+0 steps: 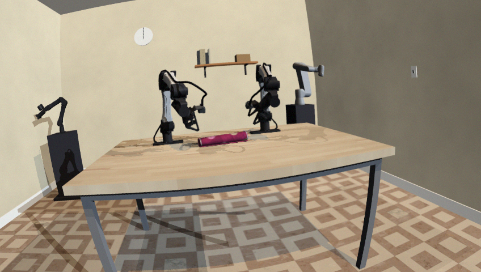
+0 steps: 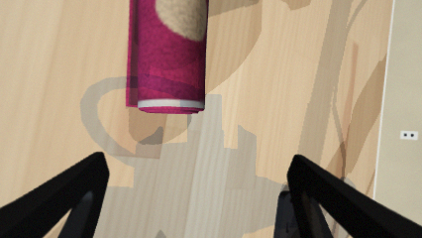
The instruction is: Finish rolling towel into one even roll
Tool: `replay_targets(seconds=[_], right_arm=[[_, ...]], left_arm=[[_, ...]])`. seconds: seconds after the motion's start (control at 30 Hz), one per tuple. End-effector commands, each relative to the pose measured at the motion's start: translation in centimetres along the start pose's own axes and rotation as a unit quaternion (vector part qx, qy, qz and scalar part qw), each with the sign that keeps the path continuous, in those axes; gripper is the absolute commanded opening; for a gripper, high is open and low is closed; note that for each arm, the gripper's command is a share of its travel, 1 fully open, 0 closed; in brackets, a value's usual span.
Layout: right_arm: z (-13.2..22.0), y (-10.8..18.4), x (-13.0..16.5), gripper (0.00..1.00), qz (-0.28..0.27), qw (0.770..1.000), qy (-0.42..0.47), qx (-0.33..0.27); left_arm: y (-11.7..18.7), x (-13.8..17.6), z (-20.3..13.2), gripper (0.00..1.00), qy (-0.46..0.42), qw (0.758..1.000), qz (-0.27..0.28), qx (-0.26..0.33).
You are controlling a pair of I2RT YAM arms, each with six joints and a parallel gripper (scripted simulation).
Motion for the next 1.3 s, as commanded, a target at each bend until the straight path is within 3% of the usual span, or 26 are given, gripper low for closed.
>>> replay_targets(seconds=[0.0,0.07,0.27,0.57,0.63,1.03,1.27], right_arm=[[1.7,1.4,0.5,0.85,0.027,0.997,0.027,0.072],[1.7,1.4,0.5,0.85,0.027,0.997,0.027,0.072],[5.4,3.1,0.8,0.85,0.059,0.982,0.075,0.164],[10.7,5.3,1.5,0.85,0.106,0.939,0.145,0.295],[10.7,5.3,1.5,0.85,0.106,0.939,0.145,0.295],[15.4,6.9,2.4,0.85,0.147,0.876,0.206,0.410],[16.0,7.1,2.6,0.85,0.153,0.865,0.215,0.427]], left_arm=[[1.7,1.0,-1.4,0.85,-0.041,0.996,0.011,-0.075],[1.7,1.0,-1.4,0.85,-0.041,0.996,0.011,-0.075],[3.9,2.5,-4.6,0.85,-0.097,0.981,0.024,-0.168],[6.6,5.1,-9.1,0.85,-0.176,0.936,0.044,-0.301],[6.6,5.1,-9.1,0.85,-0.176,0.936,0.044,-0.301],[8.9,7.7,-13.0,0.85,-0.246,0.873,0.061,-0.417],[9.2,8.1,-13.6,0.85,-0.256,0.862,0.063,-0.434]])
Point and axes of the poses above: on each arm, the point where the finger pads meet when closed, its own y axis back along the fingers, its own z axis across the jaws, x = y × z, the point moved 6 cm from there along y, back along the fingers, and after that the axes turned 6 degrees about y, right-handed, at the moved point
